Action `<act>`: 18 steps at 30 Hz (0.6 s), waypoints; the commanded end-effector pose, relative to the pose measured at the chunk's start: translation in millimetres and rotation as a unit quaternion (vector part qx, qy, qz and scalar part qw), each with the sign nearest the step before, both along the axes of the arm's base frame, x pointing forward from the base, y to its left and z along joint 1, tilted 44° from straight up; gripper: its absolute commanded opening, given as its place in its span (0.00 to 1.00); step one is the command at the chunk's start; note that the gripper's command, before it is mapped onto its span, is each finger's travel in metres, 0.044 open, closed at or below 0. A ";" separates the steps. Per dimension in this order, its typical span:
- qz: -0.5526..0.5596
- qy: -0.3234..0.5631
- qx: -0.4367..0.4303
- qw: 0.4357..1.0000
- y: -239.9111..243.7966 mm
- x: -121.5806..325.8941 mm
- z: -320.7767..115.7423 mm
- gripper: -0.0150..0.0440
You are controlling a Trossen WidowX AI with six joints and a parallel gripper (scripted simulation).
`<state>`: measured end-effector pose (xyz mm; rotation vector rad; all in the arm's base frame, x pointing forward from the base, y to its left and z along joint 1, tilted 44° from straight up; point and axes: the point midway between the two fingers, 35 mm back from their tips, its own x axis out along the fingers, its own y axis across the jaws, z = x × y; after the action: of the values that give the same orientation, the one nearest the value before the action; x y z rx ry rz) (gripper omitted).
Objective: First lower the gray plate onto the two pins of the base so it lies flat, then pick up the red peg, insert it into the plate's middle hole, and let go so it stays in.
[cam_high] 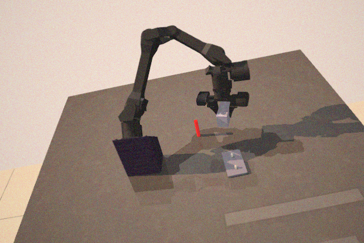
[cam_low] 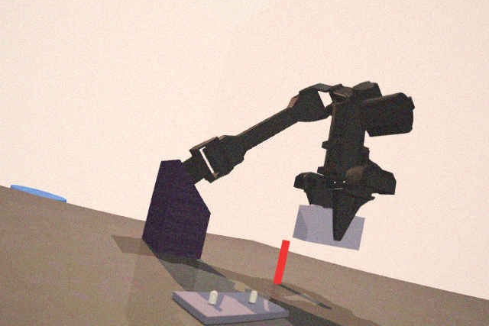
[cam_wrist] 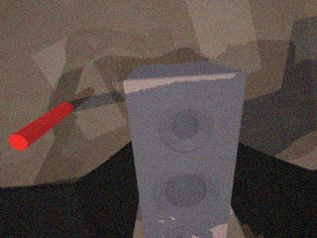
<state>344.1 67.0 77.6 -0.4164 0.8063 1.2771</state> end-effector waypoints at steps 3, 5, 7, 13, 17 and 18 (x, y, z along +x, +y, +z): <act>0.000 -0.007 0.002 1.000 -11.1 -1.4 17.0 0.25; 0.000 -0.007 0.002 1.000 -14.6 -3.1 22.0 0.25; 0.000 -0.007 0.002 1.000 -18.1 -4.9 26.9 0.25; 0.000 -0.007 0.003 1.000 -24.2 -8.1 35.1 0.25; 0.008 -0.015 0.002 1.000 -28.1 -4.6 25.5 0.25; 0.011 -0.017 0.001 1.000 -29.3 -3.7 22.6 0.25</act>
<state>336.9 41.5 106.3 -0.4324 0.7845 1.2830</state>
